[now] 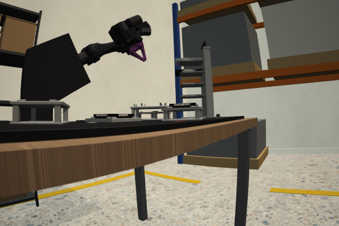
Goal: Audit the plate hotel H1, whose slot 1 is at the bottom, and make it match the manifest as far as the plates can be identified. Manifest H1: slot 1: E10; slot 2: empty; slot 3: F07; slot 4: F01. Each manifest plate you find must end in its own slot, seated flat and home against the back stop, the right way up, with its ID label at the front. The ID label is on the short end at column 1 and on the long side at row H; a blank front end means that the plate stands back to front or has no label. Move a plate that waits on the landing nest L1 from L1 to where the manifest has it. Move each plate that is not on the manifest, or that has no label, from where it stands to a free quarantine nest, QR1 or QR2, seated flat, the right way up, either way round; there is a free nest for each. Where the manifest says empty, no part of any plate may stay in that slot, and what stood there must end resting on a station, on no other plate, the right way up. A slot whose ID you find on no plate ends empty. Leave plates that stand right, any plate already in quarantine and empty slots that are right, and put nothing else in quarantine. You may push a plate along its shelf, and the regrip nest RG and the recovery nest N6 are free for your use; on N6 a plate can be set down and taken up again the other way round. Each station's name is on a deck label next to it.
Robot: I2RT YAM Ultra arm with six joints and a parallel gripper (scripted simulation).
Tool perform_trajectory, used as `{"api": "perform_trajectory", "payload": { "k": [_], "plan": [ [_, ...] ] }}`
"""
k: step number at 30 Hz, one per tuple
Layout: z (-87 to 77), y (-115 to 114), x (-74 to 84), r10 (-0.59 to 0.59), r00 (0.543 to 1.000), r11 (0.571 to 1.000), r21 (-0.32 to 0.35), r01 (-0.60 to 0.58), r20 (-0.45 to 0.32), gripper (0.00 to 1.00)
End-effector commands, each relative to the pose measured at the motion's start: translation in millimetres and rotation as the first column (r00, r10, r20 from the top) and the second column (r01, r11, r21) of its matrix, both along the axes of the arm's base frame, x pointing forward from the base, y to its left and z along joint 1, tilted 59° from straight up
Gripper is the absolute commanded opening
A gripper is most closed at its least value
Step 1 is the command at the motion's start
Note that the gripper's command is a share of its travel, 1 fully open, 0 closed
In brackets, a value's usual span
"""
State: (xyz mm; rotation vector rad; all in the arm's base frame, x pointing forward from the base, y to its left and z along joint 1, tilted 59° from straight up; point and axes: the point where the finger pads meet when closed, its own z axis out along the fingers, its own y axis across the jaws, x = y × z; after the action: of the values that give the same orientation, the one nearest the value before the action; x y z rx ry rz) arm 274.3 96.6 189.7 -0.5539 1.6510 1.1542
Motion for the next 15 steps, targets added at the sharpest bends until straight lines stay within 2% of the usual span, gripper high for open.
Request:
{"api": "perform_trajectory", "payload": {
  "k": [1,15],
  "plan": [
    [-61.2,-36.5,11.2,0.158,0.977,0.973,-0.188,-0.13,0.145,0.0],
    [-61.8,-36.4,9.7,0.158,0.977,0.973,-0.188,-0.13,0.145,0.0]
  ]
}}
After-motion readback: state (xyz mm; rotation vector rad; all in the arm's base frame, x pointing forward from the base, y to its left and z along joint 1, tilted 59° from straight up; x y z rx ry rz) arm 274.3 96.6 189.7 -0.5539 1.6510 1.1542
